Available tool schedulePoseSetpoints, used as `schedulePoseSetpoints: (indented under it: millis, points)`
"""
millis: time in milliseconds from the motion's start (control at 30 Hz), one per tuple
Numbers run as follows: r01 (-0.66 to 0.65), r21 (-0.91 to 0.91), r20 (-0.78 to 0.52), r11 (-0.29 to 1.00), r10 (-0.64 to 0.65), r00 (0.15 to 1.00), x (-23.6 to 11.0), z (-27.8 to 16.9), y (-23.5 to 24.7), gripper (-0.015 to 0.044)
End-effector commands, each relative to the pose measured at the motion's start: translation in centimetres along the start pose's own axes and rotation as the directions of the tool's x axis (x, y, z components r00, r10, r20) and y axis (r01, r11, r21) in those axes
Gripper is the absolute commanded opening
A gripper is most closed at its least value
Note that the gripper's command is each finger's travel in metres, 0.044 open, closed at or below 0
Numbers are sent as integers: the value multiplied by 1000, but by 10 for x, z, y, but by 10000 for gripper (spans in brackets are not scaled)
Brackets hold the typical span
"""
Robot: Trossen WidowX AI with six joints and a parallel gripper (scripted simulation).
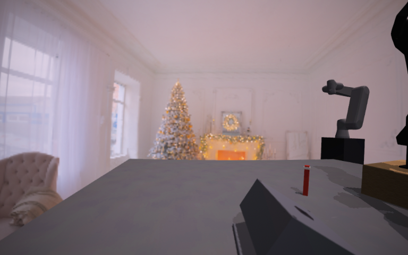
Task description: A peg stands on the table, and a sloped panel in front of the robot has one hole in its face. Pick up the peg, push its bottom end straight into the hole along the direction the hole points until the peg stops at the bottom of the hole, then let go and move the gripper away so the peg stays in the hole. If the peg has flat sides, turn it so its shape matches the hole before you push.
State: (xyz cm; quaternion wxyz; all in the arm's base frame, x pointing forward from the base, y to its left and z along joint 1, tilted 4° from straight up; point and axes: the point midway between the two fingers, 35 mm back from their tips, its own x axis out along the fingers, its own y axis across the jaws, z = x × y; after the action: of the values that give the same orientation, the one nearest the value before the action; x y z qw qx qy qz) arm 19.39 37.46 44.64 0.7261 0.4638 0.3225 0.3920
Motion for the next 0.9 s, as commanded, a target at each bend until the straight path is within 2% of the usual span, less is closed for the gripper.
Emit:
schedulePoseSetpoints:
  millis: [0, 433, 867]
  points:
    - [71, 36, 24, 997, -72, 997, 6, 14, -26, 440]
    - [243, 159, 103, 957, -261, 960, 9, 59, -97, 440]
    - [378, 311, 162, 872, -440, 883, -4, 102, -167, 440]
